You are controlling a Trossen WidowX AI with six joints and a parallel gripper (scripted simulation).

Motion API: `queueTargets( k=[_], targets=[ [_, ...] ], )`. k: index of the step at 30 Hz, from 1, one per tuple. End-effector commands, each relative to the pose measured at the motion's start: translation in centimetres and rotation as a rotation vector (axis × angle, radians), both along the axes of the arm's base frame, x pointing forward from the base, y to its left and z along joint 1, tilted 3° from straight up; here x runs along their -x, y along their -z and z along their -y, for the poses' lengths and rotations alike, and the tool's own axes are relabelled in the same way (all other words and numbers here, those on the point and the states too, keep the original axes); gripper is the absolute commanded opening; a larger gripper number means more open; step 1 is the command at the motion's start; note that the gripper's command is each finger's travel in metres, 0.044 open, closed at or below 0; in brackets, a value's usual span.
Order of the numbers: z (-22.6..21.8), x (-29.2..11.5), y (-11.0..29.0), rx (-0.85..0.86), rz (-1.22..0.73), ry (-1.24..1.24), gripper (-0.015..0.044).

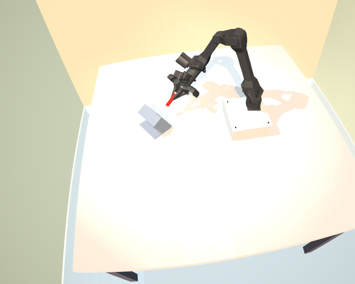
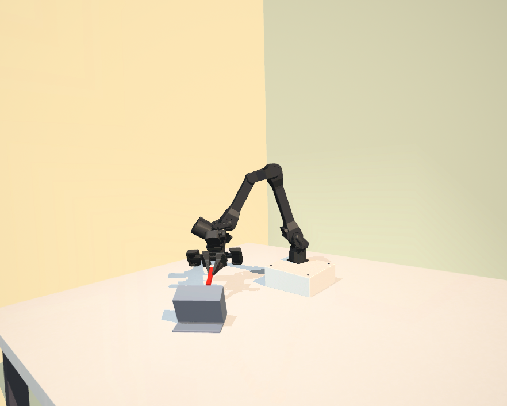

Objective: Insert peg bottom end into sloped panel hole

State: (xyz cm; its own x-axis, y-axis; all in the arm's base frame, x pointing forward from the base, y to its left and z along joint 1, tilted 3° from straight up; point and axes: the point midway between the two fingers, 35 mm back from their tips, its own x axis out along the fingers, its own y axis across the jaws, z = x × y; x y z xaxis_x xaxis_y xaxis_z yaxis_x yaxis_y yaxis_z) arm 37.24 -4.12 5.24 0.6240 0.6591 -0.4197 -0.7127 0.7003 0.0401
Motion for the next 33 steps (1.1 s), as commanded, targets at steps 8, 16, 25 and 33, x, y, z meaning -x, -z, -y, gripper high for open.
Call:
queueTargets(
  k=[8, 16, 25, 33],
  targets=[
    [-0.7, -0.9, 0.6, 0.003, 0.019, 0.002, 0.0000],
    [-1.1, -1.4, 0.9, 0.003, 0.036, 0.002, 0.0000],
    [-1.5, -1.8, 1.1, 0.002, 0.048, 0.002, 0.0000],
    [-1.8, -2.1, 1.3, 0.001, 0.054, 0.003, 0.0000]
  ],
)
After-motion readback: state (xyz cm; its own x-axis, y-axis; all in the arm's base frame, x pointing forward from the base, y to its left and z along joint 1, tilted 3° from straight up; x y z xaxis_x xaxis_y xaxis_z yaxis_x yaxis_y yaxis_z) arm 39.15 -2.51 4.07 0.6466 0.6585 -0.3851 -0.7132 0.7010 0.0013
